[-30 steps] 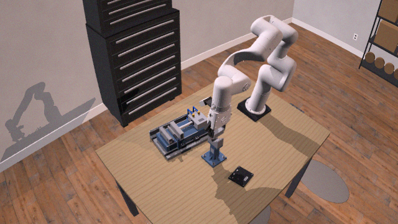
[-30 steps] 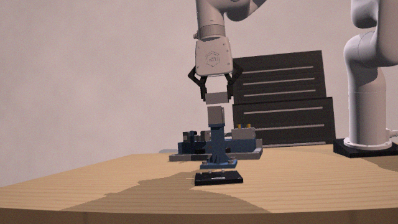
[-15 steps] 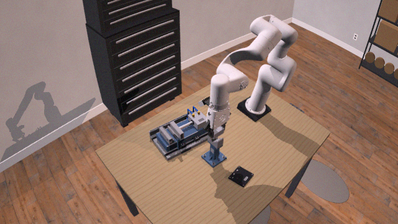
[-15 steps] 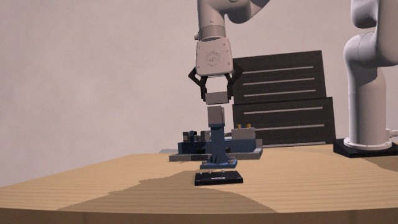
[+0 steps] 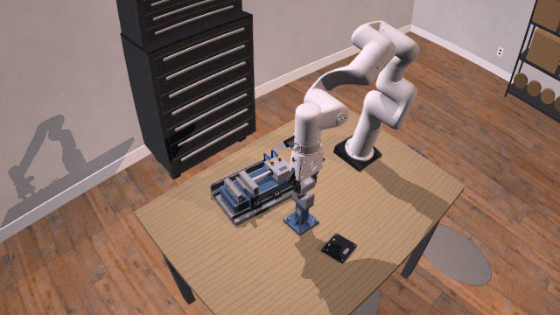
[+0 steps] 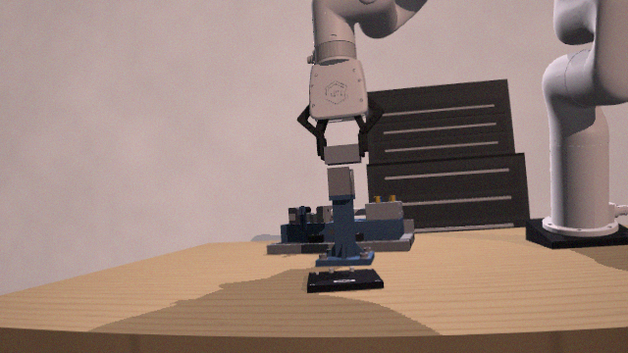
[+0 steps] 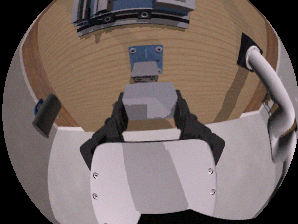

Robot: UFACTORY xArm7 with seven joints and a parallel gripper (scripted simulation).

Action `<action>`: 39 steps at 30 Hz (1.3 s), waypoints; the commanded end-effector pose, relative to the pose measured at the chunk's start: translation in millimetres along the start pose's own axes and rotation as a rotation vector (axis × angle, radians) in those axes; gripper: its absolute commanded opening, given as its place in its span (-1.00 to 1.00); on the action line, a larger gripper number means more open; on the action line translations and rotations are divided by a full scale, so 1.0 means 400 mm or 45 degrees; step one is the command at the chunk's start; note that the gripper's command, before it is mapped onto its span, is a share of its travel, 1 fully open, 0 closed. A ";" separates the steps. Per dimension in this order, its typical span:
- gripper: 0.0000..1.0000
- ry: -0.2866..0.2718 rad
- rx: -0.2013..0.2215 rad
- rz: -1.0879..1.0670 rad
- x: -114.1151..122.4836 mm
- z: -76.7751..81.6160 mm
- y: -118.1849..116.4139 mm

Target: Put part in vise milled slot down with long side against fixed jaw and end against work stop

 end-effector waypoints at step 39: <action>-1.00 -0.001 -0.006 0.000 -0.001 0.041 -0.002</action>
Point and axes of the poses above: the point where the finger pads meet when closed, its own z axis back along the fingers, its own y axis across the jaws, x = y × z, the point moved 6 cm from there along z, back along the fingers, and after that the axes turned 13 degrees about z, right-handed, at the moved point
